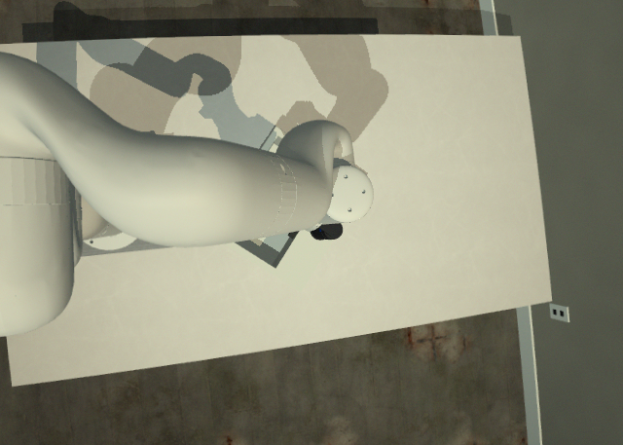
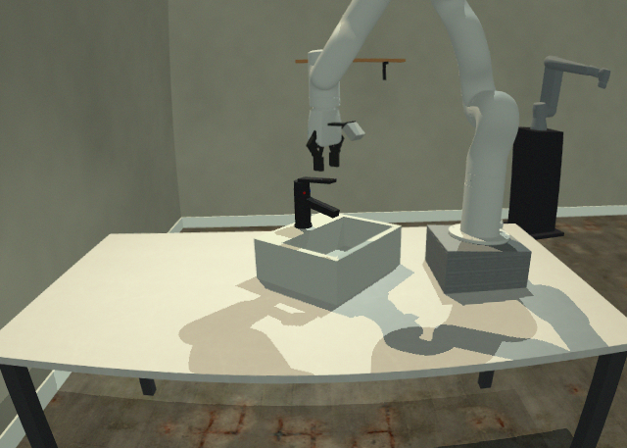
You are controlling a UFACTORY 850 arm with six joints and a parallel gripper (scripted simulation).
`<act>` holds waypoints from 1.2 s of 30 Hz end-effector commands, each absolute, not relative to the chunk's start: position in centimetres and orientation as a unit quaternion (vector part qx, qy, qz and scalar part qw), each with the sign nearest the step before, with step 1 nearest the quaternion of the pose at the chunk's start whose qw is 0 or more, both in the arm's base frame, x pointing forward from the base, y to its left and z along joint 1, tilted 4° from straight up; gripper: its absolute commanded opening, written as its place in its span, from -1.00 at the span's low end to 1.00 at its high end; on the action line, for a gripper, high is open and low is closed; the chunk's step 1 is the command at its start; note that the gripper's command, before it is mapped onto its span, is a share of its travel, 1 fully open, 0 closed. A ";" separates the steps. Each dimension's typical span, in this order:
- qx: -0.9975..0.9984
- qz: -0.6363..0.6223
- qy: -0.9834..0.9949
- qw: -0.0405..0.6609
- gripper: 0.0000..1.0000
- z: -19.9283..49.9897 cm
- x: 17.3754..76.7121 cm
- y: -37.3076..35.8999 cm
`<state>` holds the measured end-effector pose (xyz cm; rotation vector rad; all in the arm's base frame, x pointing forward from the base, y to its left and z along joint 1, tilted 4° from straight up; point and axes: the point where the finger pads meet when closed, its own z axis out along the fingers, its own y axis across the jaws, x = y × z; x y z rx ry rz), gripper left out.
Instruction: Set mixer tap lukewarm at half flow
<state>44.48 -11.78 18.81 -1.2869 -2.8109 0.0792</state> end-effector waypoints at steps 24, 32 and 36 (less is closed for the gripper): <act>-0.416 0.025 -0.909 0.024 0.43 17.2 44.5 -11.9; -0.416 0.025 -0.909 0.024 0.43 17.2 44.5 -11.9; -0.416 0.025 -0.909 0.024 0.43 17.2 44.5 -11.9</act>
